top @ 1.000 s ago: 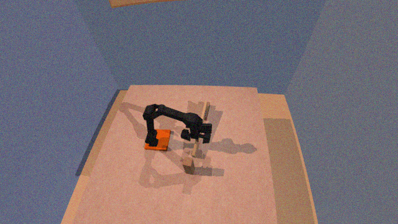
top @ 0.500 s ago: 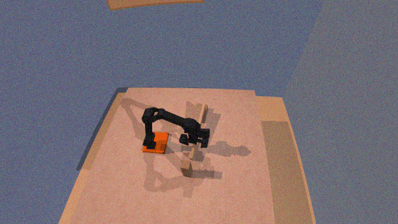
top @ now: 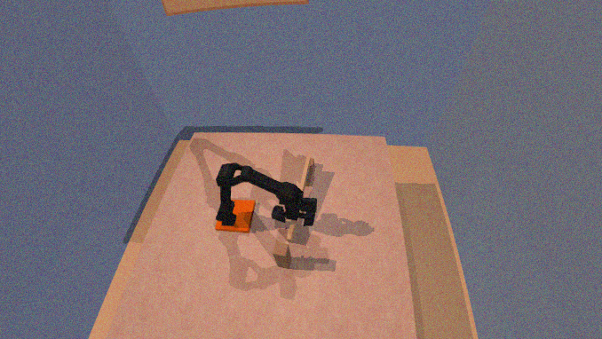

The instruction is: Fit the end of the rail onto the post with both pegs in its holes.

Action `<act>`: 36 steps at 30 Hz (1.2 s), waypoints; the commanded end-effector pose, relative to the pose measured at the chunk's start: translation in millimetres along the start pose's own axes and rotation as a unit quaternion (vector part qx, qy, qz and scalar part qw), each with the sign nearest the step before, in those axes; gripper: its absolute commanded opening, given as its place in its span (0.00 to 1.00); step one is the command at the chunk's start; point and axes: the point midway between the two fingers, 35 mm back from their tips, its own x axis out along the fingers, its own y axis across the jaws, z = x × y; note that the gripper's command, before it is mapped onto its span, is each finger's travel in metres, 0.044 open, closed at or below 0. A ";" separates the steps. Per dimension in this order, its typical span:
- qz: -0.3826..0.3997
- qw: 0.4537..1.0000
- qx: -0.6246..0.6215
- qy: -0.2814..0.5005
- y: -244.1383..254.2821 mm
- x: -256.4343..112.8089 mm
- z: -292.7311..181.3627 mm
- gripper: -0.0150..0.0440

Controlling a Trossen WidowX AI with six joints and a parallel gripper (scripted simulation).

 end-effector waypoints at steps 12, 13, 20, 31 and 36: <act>0.005 1.000 0.001 0.002 2.3 9.4 -0.7 0.56; 0.005 1.000 0.001 0.002 2.3 9.4 -0.7 0.51; 0.005 1.000 0.001 0.002 2.3 9.4 -0.7 0.30; 0.005 1.000 0.001 0.002 2.3 9.4 -0.7 0.25; 0.005 1.000 0.001 0.002 2.3 9.4 -0.7 0.25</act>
